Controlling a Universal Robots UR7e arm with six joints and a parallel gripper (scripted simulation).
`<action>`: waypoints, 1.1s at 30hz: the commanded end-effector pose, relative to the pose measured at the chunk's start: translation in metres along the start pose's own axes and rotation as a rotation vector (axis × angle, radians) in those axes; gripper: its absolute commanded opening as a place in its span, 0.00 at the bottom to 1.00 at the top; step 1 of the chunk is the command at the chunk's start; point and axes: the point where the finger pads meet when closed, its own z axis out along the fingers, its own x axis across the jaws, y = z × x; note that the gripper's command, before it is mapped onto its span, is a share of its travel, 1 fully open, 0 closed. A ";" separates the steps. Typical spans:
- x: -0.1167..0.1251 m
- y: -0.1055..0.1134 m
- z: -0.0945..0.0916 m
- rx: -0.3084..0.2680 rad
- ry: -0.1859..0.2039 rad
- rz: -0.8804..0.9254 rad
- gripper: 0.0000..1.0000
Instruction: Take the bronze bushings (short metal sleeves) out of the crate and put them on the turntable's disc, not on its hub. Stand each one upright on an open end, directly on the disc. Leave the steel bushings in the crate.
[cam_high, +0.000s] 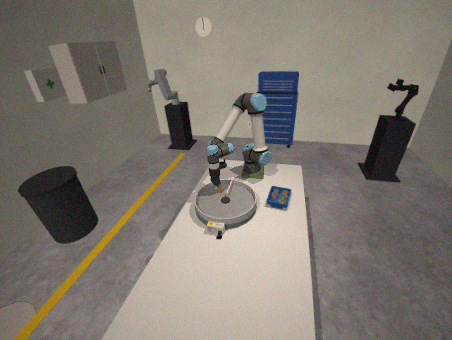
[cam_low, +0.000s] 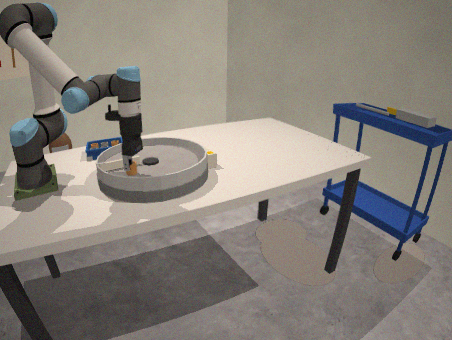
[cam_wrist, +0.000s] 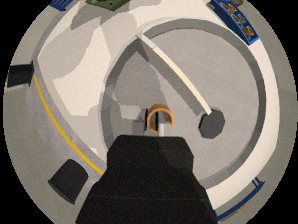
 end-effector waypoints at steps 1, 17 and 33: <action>0.000 0.000 0.000 -0.001 0.000 0.000 0.38; 0.000 0.000 -0.018 -0.001 0.000 0.000 0.38; 0.000 0.000 -0.046 -0.001 0.000 0.000 0.38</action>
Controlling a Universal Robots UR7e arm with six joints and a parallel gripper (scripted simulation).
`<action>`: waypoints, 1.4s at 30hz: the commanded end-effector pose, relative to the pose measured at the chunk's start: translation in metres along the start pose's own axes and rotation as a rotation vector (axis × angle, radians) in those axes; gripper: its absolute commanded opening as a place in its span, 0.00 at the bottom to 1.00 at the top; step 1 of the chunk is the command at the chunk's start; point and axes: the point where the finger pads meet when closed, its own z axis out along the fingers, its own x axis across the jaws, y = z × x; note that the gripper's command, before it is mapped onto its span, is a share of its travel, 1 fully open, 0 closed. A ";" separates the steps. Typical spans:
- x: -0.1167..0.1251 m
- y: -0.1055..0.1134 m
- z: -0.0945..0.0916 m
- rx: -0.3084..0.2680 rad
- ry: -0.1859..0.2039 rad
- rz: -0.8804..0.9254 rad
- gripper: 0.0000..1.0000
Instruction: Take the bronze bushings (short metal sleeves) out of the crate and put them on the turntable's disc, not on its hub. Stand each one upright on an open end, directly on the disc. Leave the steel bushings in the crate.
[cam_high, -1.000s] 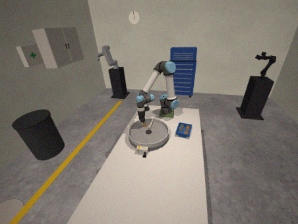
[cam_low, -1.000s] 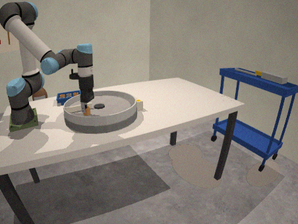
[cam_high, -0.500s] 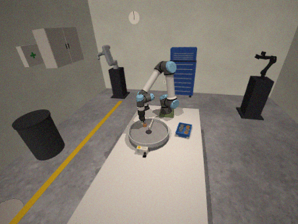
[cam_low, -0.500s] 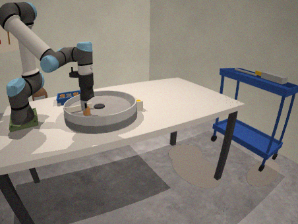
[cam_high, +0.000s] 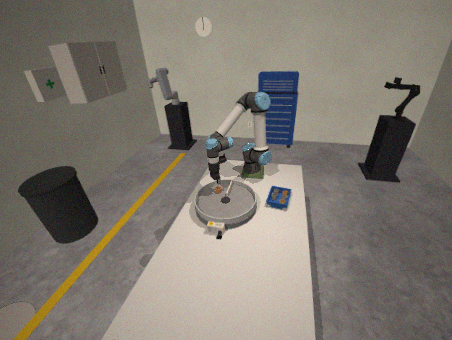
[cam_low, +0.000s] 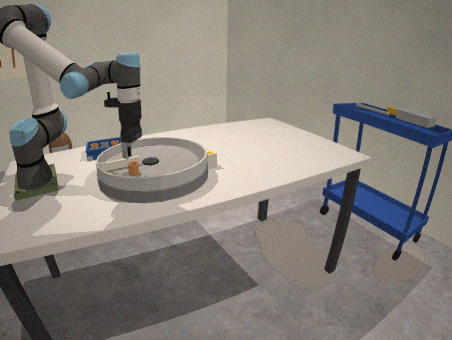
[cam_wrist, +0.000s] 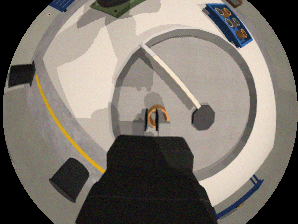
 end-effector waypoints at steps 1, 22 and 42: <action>0.000 0.000 -0.002 -0.001 0.000 0.000 0.38; 0.000 0.000 -0.002 -0.001 0.000 0.000 0.38; 0.013 -0.018 -0.002 -0.001 0.000 0.000 0.36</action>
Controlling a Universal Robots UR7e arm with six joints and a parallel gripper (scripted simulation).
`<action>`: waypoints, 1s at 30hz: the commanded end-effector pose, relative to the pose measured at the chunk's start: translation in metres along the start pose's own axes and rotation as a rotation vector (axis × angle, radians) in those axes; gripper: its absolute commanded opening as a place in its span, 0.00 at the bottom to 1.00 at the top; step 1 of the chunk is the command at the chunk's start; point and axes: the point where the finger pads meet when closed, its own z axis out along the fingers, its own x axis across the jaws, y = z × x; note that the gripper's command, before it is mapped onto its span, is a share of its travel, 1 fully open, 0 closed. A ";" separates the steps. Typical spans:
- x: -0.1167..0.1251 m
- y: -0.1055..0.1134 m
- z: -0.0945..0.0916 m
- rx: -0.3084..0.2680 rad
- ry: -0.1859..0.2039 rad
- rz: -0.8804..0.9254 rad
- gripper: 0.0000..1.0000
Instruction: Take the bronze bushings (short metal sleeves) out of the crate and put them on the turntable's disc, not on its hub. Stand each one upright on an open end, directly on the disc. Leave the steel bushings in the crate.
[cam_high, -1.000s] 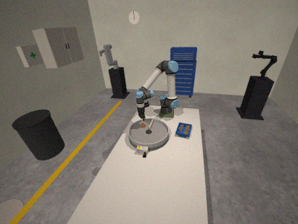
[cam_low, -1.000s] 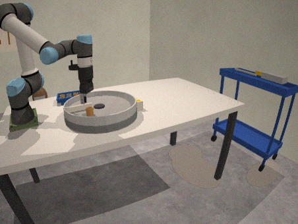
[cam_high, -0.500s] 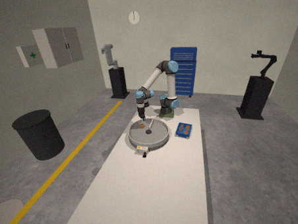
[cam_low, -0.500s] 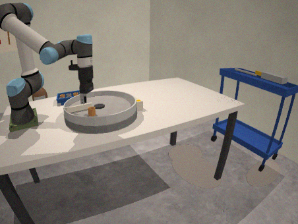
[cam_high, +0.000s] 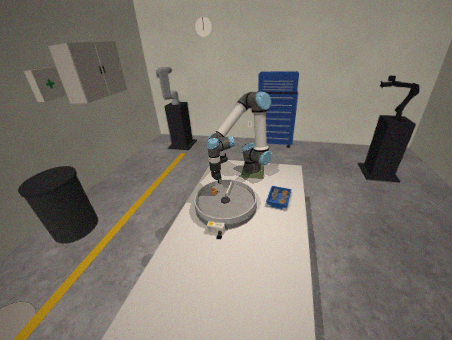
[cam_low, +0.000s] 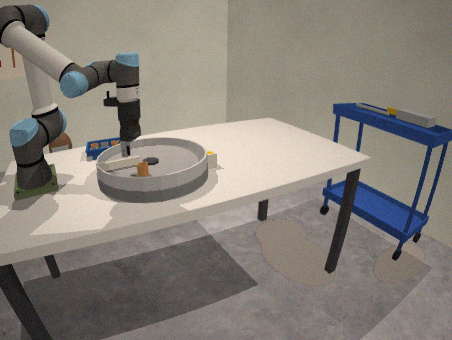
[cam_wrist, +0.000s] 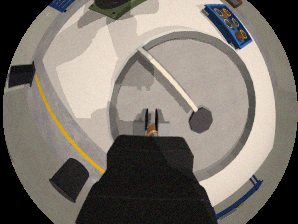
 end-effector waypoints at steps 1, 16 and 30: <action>0.011 -0.015 -0.001 -0.001 0.000 0.000 0.36; 0.072 -0.106 0.000 -0.001 0.000 0.000 0.36; 0.141 -0.208 0.000 -0.001 0.000 0.000 0.36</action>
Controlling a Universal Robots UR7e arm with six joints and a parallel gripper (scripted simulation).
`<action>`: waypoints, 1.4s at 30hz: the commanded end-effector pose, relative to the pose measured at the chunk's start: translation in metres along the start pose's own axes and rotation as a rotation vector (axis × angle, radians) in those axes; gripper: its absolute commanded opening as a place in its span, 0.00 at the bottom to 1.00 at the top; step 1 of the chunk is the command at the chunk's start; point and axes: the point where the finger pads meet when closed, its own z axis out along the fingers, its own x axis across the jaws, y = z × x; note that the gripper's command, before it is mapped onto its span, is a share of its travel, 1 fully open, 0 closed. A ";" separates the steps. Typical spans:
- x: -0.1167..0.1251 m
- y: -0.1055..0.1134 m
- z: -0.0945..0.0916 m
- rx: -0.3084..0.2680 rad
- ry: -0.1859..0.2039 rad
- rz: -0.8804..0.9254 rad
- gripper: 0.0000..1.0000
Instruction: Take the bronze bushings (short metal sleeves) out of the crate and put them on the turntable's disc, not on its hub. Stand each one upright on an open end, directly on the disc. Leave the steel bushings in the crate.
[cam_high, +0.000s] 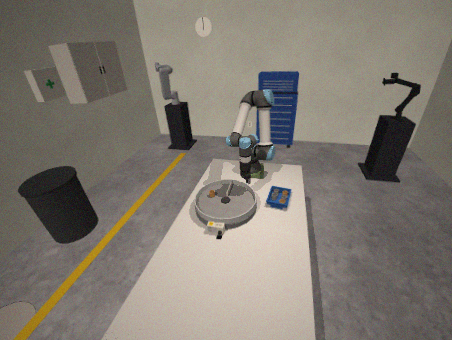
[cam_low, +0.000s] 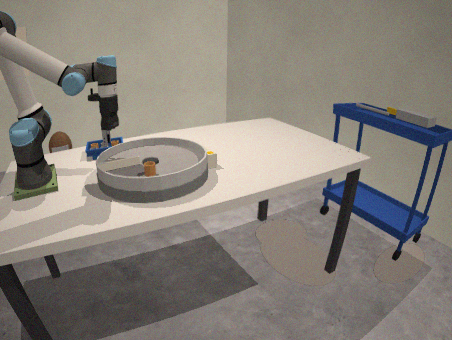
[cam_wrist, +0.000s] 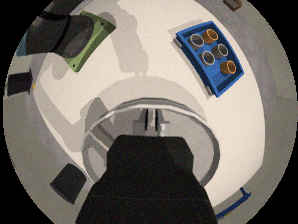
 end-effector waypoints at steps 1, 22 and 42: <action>0.034 -0.045 -0.002 -0.005 -0.008 0.005 0.36; 0.125 -0.179 -0.001 -0.005 -0.008 0.005 0.36; 0.147 -0.212 0.000 -0.005 -0.008 0.005 0.36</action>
